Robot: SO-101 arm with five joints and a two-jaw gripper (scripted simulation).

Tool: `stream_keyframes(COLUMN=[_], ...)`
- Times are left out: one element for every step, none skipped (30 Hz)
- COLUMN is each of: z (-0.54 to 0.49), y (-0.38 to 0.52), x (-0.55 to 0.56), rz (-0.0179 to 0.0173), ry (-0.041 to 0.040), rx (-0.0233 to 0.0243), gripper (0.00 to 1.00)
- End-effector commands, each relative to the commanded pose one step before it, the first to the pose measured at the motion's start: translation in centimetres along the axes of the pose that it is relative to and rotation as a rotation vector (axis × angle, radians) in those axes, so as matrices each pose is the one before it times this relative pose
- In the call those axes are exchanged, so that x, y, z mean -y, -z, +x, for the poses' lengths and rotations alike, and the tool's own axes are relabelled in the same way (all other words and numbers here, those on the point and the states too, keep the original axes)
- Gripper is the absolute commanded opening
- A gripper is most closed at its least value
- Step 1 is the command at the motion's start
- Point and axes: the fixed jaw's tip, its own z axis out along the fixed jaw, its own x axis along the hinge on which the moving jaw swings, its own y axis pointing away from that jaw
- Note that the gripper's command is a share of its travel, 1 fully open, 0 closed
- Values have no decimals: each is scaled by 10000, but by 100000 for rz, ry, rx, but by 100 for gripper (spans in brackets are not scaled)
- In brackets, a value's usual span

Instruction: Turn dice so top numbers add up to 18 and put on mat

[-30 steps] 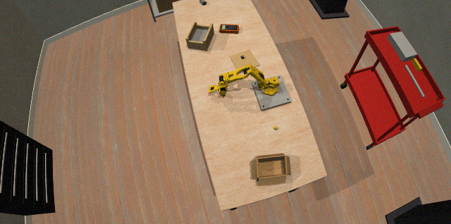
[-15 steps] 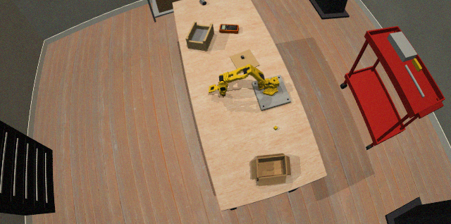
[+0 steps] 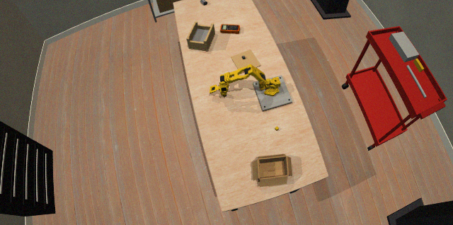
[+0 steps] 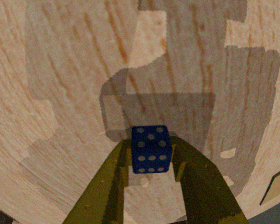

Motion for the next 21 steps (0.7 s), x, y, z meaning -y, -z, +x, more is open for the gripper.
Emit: stream_keyframes(z=[3147,0,0,0,0,-5,-16,-30,-68,-92,-122,-146,-170,-170,-170,-153,-125,-86,-42,14,0], y=[-3270,0,0,0,0,14,114,283,506,782,1077,1390,1696,1991,2273,2519,2728,2889,3002,3067,0], x=[2800,0,0,0,0,2,-12,-35,-52,-87,-116,-151,-174,-208,-225,-248,-254,-265,-271,-258,0], rz=[232,0,0,0,0,-2,0,0,0,3,0,0,3,0,3,3,3,0,3,3,0], ry=[93,0,0,0,0,-2,0,0,0,0,0,0,0,0,0,0,0,0,0,0,0], rx=[-1554,0,0,0,0,0,0,0,0,0,0,0,0,3,0,0,0,3,0,0,0], gripper=[0,0,0,0,0,0,0,0,0,0,0,0,0,0,0,0,0,0,0,0,0])
